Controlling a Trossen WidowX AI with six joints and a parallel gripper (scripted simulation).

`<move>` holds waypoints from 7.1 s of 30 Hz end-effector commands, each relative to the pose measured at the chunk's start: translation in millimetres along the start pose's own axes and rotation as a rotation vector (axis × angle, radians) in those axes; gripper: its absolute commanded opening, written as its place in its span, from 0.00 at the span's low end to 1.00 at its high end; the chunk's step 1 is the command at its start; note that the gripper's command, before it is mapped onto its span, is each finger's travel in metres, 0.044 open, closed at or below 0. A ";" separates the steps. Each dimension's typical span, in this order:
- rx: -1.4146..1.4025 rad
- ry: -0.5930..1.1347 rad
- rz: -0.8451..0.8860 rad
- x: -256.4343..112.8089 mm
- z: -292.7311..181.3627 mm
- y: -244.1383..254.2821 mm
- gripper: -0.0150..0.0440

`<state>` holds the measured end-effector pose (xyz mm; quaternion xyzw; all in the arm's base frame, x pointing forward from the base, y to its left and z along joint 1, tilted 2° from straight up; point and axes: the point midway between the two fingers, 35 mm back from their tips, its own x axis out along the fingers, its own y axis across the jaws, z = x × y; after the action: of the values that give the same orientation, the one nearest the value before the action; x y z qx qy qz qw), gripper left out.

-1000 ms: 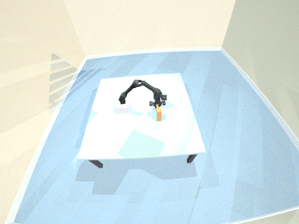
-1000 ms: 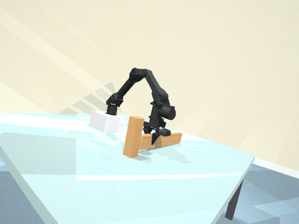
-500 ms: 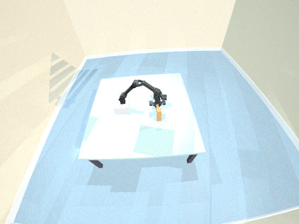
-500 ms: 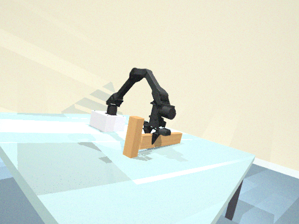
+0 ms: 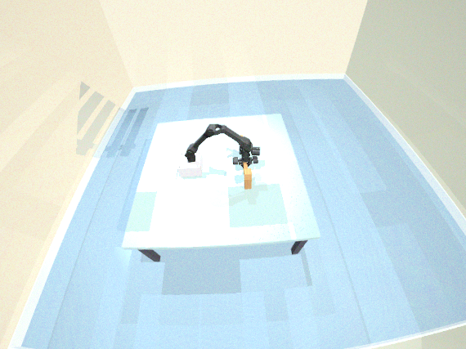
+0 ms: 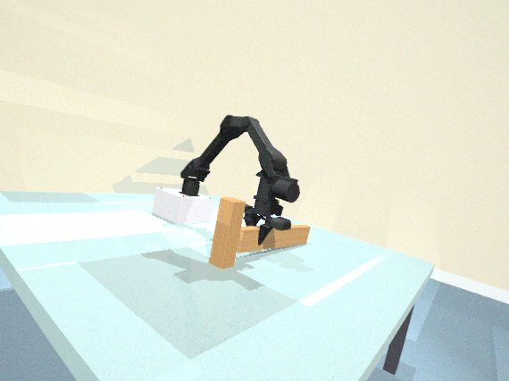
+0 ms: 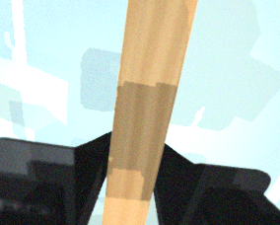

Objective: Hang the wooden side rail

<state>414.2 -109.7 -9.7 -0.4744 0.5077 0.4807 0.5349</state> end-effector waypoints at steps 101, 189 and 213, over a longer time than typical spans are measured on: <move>-0.006 0.001 -0.024 -6.0 -9.7 -6.1 0.25; -0.006 0.002 -0.024 -6.1 -18.1 -5.9 0.25; -0.006 0.002 -0.025 -8.0 -19.9 -7.6 0.25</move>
<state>416.9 -127.2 -7.9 -0.4763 0.5031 0.4794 0.5387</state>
